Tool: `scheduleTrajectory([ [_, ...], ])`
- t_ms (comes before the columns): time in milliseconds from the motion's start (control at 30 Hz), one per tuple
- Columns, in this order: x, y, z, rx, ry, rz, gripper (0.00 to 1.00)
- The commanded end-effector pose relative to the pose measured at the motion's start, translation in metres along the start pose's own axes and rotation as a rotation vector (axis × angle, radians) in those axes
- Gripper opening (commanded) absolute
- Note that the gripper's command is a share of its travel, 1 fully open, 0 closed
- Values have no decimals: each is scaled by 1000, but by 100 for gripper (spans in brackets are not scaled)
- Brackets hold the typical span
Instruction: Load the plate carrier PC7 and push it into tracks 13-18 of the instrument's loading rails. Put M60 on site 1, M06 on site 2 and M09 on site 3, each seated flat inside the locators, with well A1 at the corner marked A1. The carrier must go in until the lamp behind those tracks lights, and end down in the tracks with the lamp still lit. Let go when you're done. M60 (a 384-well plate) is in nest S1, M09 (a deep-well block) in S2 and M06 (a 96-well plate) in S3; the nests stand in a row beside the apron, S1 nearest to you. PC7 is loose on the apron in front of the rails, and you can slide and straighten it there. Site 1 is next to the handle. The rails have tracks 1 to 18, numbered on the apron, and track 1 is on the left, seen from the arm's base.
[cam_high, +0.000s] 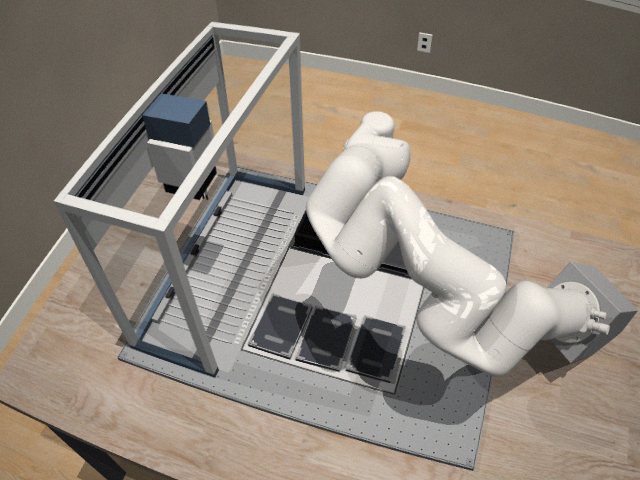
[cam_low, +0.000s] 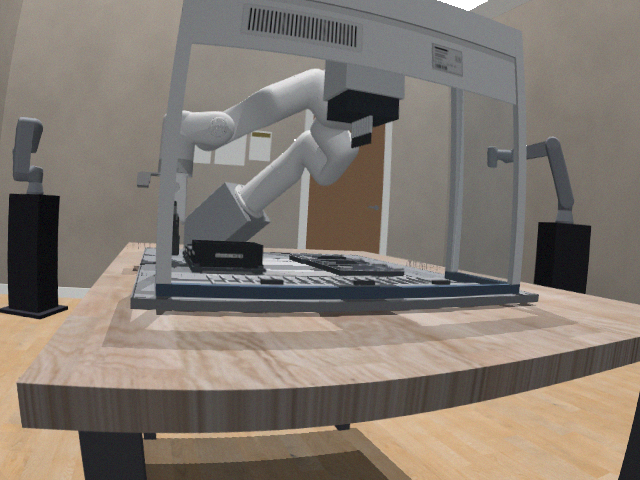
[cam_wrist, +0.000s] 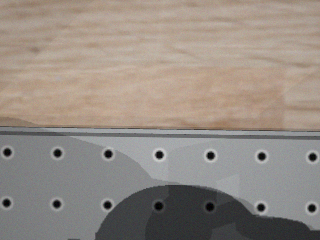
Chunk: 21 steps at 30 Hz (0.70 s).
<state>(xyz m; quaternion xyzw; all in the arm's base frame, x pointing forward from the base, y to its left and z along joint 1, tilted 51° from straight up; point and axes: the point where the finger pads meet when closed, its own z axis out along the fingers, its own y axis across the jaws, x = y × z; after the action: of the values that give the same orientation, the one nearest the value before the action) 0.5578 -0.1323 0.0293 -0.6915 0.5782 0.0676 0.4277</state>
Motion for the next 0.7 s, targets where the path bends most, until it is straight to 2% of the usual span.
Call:
scheduleTrajectory([
  [0, 1, -1, 1, 3, 3, -1, 100],
  [667, 1, -1, 12, 3, 3, -1, 100],
])
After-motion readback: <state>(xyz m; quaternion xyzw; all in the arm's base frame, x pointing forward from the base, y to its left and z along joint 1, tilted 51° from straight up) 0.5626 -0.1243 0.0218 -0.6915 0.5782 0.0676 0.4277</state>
